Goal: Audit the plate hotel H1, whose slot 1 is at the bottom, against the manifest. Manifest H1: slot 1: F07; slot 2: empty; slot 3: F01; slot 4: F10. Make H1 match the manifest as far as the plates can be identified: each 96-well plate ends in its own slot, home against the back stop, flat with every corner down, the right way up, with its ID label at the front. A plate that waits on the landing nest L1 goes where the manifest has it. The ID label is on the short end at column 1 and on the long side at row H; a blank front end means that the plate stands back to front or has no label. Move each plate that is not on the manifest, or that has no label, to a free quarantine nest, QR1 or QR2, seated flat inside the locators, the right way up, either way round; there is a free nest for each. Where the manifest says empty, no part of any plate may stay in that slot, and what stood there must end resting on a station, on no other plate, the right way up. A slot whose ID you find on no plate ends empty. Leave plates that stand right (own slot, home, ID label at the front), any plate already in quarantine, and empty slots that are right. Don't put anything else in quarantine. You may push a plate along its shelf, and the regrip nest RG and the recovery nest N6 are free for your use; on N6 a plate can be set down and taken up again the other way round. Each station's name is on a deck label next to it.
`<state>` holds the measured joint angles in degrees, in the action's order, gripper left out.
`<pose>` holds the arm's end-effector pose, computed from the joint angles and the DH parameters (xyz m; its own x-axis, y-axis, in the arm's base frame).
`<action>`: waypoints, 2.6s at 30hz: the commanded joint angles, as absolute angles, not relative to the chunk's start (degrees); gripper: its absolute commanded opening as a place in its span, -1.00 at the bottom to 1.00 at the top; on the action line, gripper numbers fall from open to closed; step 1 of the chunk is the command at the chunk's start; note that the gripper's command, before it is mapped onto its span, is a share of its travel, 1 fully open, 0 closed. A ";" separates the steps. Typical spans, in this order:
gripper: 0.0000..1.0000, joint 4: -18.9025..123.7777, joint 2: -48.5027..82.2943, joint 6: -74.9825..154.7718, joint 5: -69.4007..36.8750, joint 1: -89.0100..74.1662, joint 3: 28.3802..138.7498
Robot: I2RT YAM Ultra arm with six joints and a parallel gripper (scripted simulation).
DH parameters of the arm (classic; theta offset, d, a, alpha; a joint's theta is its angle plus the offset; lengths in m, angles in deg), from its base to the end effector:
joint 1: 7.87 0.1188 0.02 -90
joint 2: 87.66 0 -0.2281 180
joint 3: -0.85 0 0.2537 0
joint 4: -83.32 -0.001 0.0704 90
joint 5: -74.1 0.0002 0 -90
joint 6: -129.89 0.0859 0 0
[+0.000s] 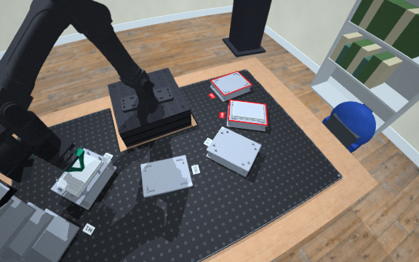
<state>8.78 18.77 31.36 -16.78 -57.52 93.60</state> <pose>0.2191 -0.2543 0.1214 -0.7530 0.6572 -0.0330 0.6573 0.7536 0.0106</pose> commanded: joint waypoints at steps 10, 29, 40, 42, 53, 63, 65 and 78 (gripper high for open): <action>1.00 9.19 18.33 31.46 -16.85 -57.51 93.95; 1.00 12.64 19.37 31.51 -16.85 -57.47 91.55; 1.00 15.76 20.49 31.55 -16.85 -57.43 89.55; 1.00 16.05 20.60 31.56 -16.85 -57.42 89.38; 1.00 18.87 21.78 31.59 -16.85 -57.39 87.73; 1.00 21.11 22.81 31.62 -16.85 -57.36 86.52; 1.00 21.67 23.08 31.63 -16.85 -57.35 86.23; 1.00 24.03 24.29 31.66 -16.85 -57.32 85.08</action>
<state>23.21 24.74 31.56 -16.78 -57.35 84.84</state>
